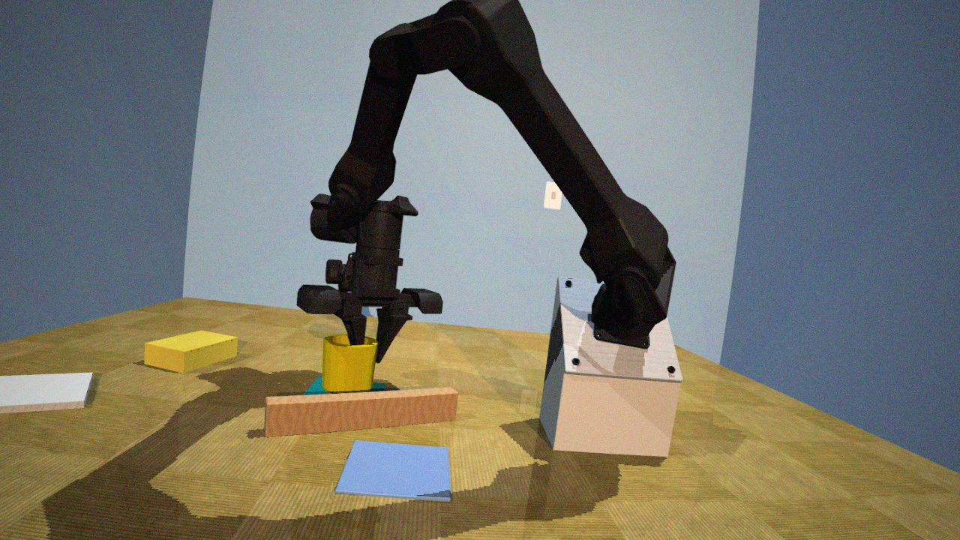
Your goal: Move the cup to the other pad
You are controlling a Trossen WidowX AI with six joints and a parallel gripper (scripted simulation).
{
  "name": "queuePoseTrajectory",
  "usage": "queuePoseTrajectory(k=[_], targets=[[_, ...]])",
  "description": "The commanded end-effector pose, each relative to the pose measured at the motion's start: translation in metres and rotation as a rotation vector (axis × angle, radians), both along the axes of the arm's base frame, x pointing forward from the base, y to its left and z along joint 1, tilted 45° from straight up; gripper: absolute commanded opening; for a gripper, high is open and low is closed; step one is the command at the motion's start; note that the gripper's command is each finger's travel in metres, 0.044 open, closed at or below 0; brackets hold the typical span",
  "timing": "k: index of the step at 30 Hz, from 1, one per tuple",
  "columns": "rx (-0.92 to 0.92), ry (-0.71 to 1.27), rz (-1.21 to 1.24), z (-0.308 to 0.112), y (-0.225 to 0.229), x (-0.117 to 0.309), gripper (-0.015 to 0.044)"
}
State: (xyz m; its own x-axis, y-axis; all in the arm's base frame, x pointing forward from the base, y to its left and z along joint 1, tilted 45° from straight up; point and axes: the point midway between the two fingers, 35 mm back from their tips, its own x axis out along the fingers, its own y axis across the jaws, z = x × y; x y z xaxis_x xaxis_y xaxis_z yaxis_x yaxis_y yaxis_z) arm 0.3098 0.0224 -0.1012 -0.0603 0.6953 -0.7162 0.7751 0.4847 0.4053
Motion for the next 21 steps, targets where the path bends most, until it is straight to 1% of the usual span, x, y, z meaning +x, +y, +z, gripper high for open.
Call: queuePoseTrajectory(k=[1, 21], targets=[[-0.001, -0.002, 0.0, 0.0, 0.0, 0.0, 0.0146], [0.0, 0.003, -0.004, 0.02, -0.021, 0.002, 0.0146]])
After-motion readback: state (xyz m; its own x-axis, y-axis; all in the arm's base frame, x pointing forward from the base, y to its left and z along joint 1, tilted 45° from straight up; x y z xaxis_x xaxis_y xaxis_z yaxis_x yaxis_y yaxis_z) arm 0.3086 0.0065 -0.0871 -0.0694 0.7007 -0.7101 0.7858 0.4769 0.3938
